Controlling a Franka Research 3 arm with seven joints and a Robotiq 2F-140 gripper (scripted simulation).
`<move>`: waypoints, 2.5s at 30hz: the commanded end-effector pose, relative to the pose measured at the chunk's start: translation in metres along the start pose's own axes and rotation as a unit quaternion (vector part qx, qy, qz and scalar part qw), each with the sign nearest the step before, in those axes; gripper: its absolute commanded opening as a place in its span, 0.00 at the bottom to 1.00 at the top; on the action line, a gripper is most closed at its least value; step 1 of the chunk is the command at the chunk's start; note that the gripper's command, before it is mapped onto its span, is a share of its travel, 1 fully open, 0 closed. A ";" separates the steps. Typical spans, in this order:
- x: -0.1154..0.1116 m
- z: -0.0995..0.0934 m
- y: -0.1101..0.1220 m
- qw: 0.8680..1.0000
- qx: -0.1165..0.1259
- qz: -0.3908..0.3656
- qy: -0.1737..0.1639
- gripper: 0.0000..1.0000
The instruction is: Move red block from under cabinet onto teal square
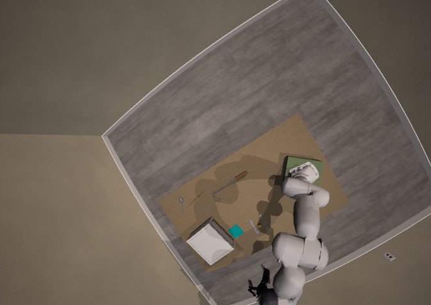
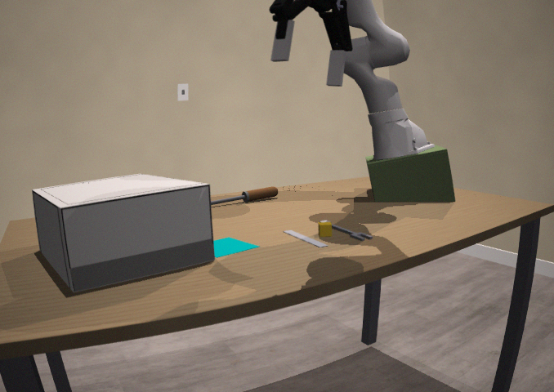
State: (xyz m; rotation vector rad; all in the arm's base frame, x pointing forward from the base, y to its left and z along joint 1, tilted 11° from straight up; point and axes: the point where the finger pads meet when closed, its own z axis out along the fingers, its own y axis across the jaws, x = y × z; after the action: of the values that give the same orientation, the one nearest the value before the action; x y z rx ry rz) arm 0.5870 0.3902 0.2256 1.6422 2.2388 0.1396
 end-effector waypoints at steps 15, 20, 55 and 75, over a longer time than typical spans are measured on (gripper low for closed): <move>0.000 0.000 0.000 1.000 0.000 0.000 0.000 1.00; -0.009 0.001 0.000 1.000 0.000 0.008 -0.003 0.00; -0.512 0.048 -0.377 0.691 0.075 0.713 -0.091 0.00; -0.496 0.057 -0.462 0.568 0.083 0.816 -0.065 0.00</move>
State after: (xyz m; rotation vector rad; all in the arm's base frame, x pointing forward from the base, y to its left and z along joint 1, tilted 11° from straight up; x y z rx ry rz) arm 0.3155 -0.2303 0.1506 3.0076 -0.0246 0.1881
